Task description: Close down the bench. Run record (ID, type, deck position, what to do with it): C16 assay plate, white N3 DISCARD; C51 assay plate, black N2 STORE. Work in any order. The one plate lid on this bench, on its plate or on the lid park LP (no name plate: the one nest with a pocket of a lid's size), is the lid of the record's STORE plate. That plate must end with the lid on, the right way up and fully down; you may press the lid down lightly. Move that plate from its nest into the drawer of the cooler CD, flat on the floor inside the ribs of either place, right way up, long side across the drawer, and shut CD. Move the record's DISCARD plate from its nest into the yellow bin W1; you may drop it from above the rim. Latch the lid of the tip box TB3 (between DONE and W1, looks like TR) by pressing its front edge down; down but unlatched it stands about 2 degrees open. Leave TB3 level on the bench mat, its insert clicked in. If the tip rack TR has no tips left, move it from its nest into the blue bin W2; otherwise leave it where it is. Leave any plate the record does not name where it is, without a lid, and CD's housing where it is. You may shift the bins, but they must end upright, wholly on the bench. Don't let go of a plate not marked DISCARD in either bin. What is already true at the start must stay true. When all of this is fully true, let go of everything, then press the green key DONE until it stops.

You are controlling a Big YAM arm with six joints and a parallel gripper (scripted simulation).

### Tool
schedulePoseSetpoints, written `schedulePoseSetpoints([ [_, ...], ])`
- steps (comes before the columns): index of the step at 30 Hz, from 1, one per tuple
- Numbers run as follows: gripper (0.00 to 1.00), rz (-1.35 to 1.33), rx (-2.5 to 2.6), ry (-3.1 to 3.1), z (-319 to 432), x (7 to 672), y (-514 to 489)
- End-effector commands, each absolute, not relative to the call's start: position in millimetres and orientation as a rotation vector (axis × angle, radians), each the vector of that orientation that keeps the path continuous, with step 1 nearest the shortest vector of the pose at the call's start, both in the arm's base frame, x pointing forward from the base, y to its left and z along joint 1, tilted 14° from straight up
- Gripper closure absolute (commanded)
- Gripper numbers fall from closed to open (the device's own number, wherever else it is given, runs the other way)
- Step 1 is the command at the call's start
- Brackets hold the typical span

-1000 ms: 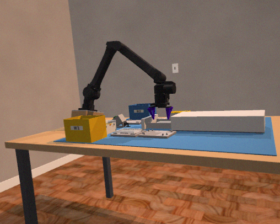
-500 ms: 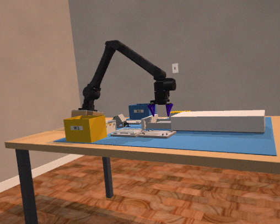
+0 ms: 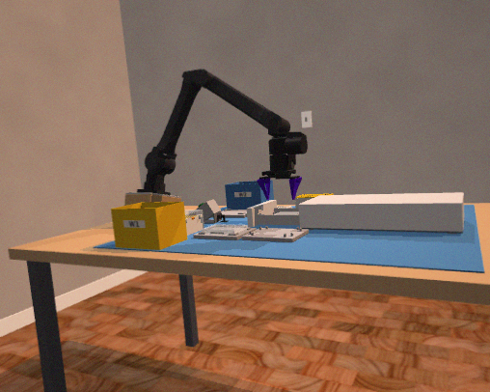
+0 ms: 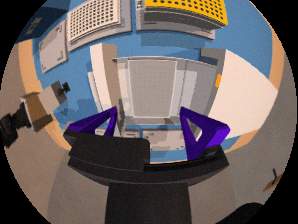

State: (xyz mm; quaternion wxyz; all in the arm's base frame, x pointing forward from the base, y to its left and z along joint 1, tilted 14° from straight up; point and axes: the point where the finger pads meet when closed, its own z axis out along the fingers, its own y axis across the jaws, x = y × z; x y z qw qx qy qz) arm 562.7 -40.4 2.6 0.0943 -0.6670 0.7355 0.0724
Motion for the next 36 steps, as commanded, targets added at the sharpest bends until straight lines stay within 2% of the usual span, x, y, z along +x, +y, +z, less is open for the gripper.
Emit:
schedulePoseSetpoints([
  [1,0.00,0.100,-1.938,2.136,52,592,-57],
  [36,0.00,0.097,-1.943,2.131,93,588,-64],
])
